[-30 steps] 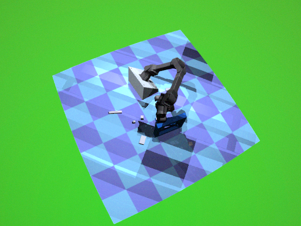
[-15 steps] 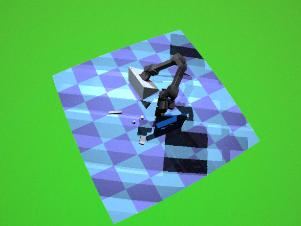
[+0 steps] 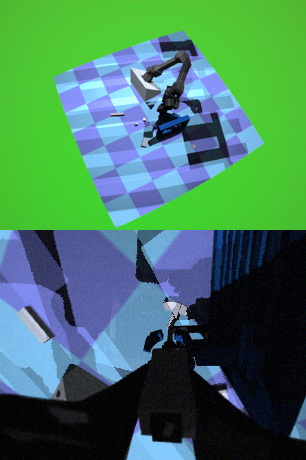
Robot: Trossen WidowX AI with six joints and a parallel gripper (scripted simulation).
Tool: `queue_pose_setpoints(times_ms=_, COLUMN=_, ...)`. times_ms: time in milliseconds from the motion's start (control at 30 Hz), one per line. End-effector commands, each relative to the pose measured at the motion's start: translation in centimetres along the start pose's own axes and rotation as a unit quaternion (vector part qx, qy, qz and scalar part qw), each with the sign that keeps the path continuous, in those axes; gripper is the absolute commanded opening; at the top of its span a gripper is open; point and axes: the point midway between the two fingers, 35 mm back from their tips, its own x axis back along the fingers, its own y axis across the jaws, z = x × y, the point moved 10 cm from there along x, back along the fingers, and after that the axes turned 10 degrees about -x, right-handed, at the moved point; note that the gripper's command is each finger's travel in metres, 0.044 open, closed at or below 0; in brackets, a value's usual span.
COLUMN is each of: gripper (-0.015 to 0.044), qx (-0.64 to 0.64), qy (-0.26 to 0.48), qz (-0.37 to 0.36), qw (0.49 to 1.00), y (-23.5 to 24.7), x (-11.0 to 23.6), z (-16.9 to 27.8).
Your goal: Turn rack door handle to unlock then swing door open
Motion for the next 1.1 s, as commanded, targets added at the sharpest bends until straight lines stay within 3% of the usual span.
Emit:
queue_pose_setpoints(times_ms=0, gripper=0.0021, qx=-0.045, qy=-0.002, qz=-0.001, qw=0.999, y=1.2, x=0.0, z=0.0)
queue_pose_setpoints(times_ms=1067, gripper=0.0021, qx=-0.284, qy=-0.001, qz=-0.003, qw=0.959, y=7.8, x=0.0, z=-2.1)
